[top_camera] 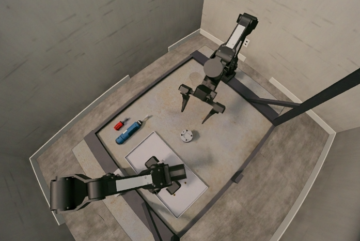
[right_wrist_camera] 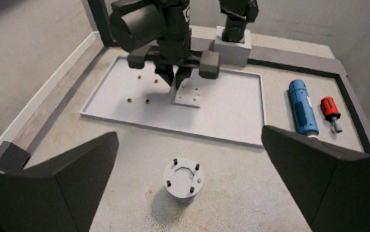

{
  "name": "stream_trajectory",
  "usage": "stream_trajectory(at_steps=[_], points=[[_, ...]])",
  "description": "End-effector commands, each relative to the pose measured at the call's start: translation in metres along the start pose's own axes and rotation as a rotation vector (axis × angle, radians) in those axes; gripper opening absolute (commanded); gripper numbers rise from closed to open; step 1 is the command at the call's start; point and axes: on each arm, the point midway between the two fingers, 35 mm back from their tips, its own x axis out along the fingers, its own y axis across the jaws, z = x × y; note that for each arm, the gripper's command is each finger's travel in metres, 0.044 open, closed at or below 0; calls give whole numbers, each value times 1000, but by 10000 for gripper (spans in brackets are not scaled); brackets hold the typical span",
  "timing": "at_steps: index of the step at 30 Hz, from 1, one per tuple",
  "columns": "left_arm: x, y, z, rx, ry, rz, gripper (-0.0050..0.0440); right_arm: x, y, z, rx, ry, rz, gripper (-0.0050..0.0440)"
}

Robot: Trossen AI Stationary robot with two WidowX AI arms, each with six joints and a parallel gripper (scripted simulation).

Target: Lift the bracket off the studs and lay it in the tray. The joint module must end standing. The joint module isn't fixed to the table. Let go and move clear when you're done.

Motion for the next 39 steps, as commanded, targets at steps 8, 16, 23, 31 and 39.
stream_trajectory(at_steps=[8, 16, 23, 31, 39], points=[[-4, 2, -3, -1, 15, 10, 72, -7, 0, 13, 0, -34, 0, 440], [-4, 2, -3, -1, 15, 10, 264, -7, 0, 13, 0, -34, 0, 440], [-4, 2, -3, -1, 15, 10, 384, -7, 0, 13, 0, -34, 0, 440], [-9, 4, -6, -3, 29, 18, 440, -7, 0, 13, 0, -34, 0, 440], [-23, 4, -6, -3, 31, 19, 440, -7, 0, 13, 0, -34, 0, 440]])
